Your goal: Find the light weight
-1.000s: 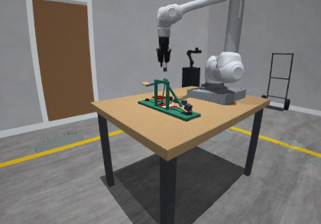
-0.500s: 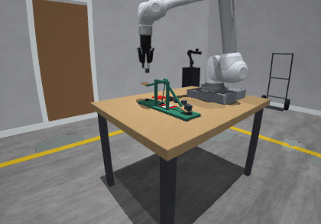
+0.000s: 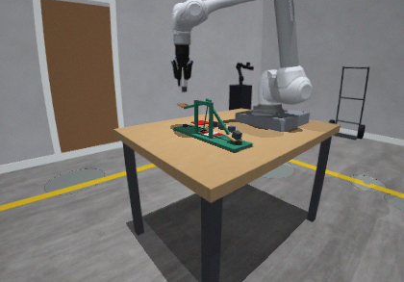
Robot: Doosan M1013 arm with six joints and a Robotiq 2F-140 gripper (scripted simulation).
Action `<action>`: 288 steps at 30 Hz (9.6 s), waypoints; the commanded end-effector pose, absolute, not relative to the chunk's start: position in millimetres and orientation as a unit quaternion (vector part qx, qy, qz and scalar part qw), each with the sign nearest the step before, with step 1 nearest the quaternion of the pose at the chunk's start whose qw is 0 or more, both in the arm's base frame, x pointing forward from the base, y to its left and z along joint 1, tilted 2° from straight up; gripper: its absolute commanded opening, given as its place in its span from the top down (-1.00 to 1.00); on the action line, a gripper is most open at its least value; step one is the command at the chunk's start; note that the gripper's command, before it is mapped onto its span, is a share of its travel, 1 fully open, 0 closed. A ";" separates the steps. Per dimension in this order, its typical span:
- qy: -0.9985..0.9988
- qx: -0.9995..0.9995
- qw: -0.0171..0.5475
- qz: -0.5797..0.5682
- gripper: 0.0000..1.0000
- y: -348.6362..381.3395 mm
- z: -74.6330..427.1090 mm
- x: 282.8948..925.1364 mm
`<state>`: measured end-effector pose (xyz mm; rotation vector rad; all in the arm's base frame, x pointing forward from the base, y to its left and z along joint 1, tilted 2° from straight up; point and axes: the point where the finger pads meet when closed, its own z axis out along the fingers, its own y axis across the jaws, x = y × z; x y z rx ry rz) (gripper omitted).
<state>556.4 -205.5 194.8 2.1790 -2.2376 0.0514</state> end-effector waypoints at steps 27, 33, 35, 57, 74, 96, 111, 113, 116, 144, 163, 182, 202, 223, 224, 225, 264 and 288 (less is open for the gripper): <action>-0.716 0.698 0.009 0.016 0.51 -208.0 133.4 557.8; -0.716 0.698 0.009 0.016 0.51 -208.1 131.1 557.8; -0.716 0.698 0.009 0.016 0.51 -208.1 131.1 557.8; -0.716 0.698 0.009 0.016 0.51 -208.1 131.1 557.8; -0.716 0.698 0.009 0.016 0.51 -208.1 130.7 557.8; -0.716 0.698 0.009 0.016 0.51 -208.2 127.2 557.8; -0.716 0.698 0.009 0.016 0.51 -206.5 114.6 558.0; -0.716 0.698 0.009 0.016 0.51 -206.5 114.6 558.0; -0.716 0.698 0.009 0.016 0.51 -206.3 113.1 558.1; -0.716 0.698 0.009 0.016 0.51 -201.8 92.4 558.4; -0.716 0.698 0.009 0.016 0.51 -198.3 80.2 558.6; -0.716 0.698 0.009 0.016 0.51 -195.6 72.1 558.8; -0.716 0.698 0.009 0.016 0.51 -195.6 72.1 558.8; -0.716 0.698 0.009 0.016 0.34 -195.6 72.1 558.8; -0.716 0.698 0.009 0.016 0.34 -195.6 72.1 558.8; -0.716 0.698 0.009 0.016 0.30 -195.6 72.1 558.8; -0.716 0.698 0.009 0.016 0.30 -192.4 161.2 557.9; -0.716 0.698 0.009 0.016 -1.00 -192.4 162.0 557.9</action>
